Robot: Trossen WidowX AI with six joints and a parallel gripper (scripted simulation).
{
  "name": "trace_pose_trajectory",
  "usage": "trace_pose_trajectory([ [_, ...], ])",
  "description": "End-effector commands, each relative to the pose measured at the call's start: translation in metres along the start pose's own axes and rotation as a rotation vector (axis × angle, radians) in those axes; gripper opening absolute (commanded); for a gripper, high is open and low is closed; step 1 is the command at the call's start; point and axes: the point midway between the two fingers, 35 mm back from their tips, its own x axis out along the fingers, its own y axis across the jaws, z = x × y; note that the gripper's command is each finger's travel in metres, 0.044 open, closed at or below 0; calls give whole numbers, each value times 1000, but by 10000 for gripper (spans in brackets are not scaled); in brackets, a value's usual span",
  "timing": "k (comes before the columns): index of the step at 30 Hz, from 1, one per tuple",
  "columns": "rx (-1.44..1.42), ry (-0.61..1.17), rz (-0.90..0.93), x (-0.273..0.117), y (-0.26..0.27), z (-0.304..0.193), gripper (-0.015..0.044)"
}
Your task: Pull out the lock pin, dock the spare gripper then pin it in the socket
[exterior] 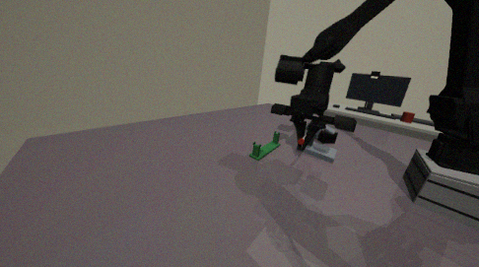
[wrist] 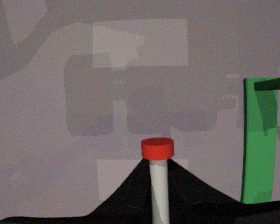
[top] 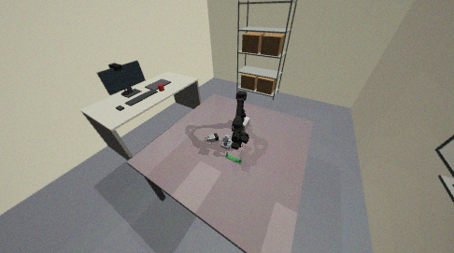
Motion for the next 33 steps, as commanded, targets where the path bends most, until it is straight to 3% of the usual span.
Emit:
trace_pose_trajectory([
  [1,5,2,-4,-1,-3,4,0],
  [33,10,8,24,-1,-3,31,0],
])
